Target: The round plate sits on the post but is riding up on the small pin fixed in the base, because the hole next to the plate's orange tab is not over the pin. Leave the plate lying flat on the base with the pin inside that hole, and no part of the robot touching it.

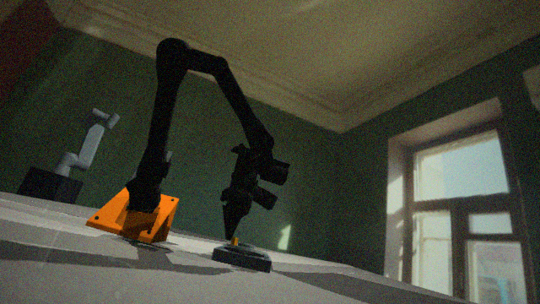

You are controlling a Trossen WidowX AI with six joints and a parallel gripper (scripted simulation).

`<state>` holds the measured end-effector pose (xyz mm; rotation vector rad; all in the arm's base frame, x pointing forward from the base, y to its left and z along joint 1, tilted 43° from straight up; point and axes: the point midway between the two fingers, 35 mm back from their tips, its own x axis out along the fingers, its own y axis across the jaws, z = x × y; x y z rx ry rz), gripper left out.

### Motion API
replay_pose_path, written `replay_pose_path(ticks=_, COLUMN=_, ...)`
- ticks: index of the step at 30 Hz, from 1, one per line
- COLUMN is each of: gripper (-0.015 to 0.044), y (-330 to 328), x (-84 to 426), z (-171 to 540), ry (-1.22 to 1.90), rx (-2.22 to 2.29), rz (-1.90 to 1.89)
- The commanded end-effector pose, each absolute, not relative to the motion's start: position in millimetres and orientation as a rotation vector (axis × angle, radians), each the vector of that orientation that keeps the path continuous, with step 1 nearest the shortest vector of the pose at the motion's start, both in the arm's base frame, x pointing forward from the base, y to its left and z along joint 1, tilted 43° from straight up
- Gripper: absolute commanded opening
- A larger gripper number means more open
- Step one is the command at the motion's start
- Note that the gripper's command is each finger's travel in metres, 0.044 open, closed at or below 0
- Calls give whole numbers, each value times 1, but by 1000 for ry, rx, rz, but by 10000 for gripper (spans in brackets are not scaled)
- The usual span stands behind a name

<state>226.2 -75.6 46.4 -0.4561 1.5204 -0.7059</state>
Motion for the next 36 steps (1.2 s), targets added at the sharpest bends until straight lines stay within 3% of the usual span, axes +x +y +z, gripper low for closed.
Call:
replay_pose_path(ticks=1, gripper=0, y=-80, x=232, z=51, ry=1510, rx=-459, rz=-709)
replay_pose_path(ticks=36, gripper=0, y=-88, x=253, z=65, ry=1509, rx=-458, rz=-709)
